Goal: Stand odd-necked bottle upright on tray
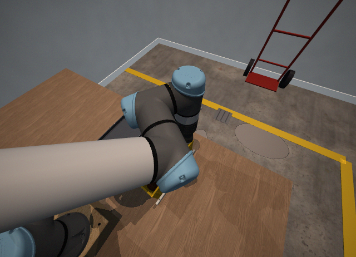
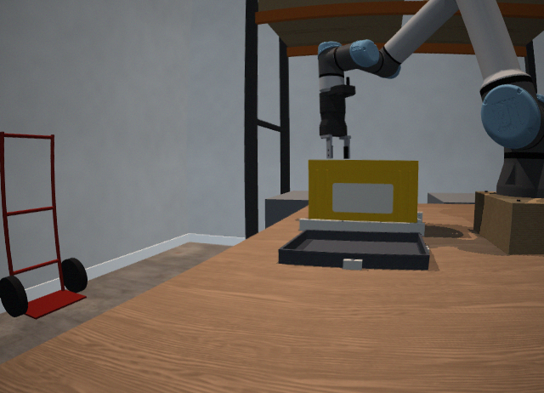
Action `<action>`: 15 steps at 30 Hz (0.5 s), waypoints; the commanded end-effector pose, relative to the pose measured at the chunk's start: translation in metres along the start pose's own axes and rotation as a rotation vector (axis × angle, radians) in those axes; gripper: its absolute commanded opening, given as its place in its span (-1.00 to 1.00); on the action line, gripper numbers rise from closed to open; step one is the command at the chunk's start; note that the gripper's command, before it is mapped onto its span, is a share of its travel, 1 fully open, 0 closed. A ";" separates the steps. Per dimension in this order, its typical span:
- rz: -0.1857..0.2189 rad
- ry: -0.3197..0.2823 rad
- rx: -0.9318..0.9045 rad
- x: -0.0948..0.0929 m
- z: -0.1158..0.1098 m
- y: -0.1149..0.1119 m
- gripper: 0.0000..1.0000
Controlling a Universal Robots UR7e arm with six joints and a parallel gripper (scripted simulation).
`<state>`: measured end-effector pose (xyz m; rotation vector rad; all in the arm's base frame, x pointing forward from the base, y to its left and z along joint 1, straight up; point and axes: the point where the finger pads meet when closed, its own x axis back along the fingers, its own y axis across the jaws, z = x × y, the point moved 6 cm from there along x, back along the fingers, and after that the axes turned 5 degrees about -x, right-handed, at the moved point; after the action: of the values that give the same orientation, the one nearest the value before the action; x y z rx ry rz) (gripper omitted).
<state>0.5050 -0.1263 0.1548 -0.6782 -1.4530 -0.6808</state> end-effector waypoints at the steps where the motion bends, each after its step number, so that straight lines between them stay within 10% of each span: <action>1: -0.001 -0.002 0.000 0.000 0.000 0.000 1.00; 15: -0.001 -0.002 0.000 -0.005 0.000 0.000 1.00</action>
<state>0.5050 -0.1262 0.1507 -0.6782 -1.4529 -0.6808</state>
